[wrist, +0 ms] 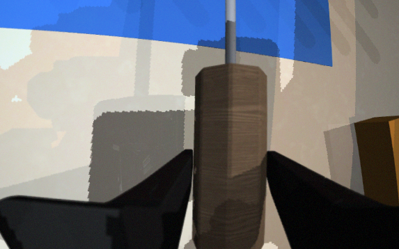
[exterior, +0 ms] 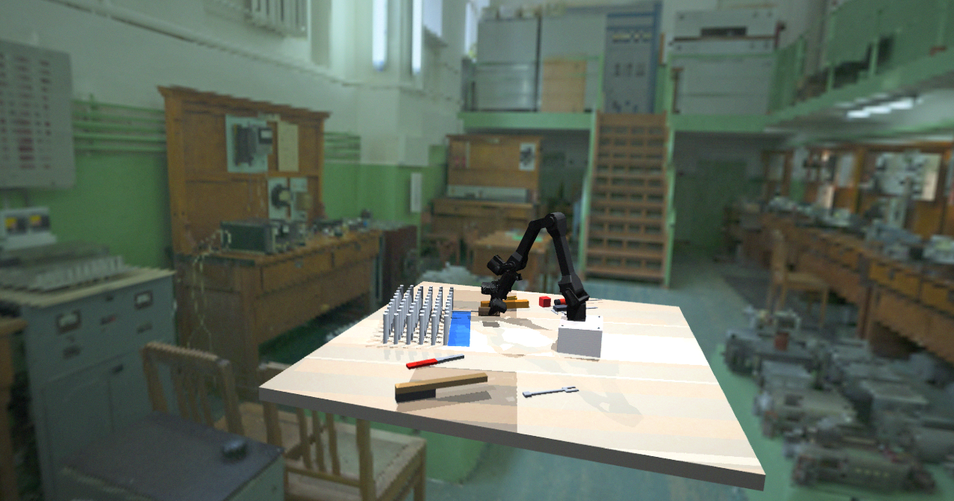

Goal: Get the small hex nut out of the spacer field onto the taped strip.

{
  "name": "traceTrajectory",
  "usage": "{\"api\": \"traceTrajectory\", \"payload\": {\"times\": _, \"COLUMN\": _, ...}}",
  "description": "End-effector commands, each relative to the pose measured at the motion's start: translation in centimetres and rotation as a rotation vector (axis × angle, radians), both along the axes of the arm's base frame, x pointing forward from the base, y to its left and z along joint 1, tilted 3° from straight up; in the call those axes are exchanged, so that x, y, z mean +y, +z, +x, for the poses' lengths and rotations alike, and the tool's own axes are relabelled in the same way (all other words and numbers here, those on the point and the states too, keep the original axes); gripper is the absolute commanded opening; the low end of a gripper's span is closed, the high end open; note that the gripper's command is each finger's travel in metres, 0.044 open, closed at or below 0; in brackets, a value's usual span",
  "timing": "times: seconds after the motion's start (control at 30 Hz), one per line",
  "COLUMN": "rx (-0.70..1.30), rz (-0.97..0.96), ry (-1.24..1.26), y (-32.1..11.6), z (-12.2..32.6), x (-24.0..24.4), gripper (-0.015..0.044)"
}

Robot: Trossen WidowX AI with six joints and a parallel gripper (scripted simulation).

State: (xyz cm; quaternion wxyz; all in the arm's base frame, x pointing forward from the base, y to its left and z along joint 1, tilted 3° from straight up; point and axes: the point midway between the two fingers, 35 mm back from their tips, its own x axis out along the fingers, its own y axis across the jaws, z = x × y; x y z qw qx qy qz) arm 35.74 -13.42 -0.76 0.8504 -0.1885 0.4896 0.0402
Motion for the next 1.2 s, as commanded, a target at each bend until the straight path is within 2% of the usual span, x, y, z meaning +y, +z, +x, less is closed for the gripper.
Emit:
{"api": "traceTrajectory", "payload": {"times": 0.0, "rx": -0.004, "rz": -0.001, "ry": -0.005, "y": 0.1, "z": 0.5, "x": 0.0, "gripper": 0.0000}}
{"api": "traceTrajectory", "payload": {"times": 1.17, "rx": -0.006, "rz": 0.000, "ry": -0.005, "y": 0.4, "z": 2.9, "x": 0.7, "gripper": 0.0000}}
